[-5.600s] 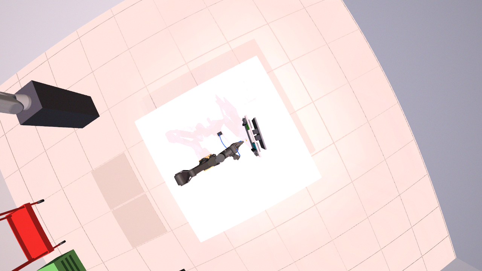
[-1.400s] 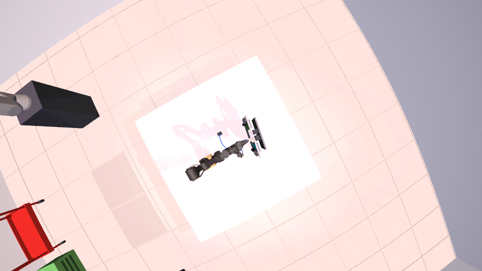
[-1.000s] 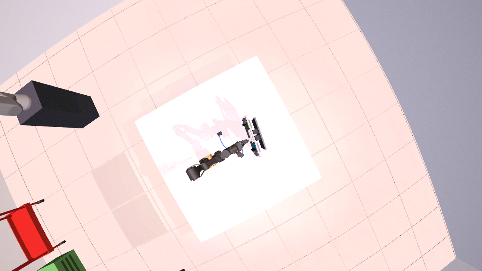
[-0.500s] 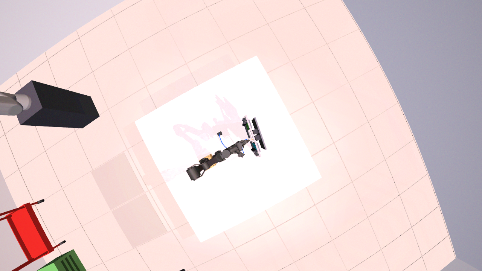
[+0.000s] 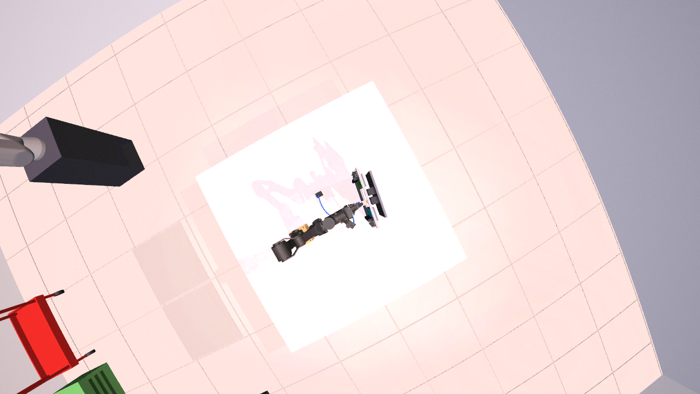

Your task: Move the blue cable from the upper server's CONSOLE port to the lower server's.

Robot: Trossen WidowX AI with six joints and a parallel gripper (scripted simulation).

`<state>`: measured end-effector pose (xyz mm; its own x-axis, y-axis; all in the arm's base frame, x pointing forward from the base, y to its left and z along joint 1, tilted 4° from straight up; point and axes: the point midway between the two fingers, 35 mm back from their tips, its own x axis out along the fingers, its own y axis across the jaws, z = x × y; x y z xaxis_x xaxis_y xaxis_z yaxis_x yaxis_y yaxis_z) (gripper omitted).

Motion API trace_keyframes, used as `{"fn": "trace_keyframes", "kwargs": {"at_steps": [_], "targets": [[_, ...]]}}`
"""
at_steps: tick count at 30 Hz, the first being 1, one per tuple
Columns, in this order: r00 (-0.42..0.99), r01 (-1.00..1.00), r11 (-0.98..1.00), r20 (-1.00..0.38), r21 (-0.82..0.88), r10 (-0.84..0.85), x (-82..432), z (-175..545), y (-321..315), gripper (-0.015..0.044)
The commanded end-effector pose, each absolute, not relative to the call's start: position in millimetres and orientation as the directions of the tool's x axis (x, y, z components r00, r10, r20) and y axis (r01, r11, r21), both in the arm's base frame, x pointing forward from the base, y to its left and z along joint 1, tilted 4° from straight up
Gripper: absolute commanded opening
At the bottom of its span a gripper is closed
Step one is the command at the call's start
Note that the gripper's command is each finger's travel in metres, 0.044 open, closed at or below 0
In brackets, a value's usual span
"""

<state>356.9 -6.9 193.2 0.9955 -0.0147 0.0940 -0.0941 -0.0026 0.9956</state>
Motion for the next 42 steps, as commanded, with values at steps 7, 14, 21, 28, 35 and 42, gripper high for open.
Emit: {"fn": "trace_keyframes", "kwargs": {"at_steps": [7, 14, 21, 28, 35, 42], "targets": [[0.995, -0.104, -0.001, 0.104, 0.995, -0.01, 359.8, 196.1, -6.7, 0.0], [0.995, -0.104, -0.001, 0.104, 0.995, -0.01, 361.3, 196.2, -7.0, 0.0], [0.994, -0.105, -0.001, 0.105, 0.995, -0.01, 362.7, 196.4, -7.3, 0.0], [0.994, -0.105, -0.001, 0.105, 0.994, -0.01, 364.2, 196.5, -7.6, 0.0], [0.994, -0.106, -0.001, 0.105, 0.994, -0.01, 365.7, 196.7, -7.9, 0.0], [0.994, -0.106, -0.001, 0.106, 0.994, -0.01, 367.2, 196.8, -8.1, 0.0]]}}
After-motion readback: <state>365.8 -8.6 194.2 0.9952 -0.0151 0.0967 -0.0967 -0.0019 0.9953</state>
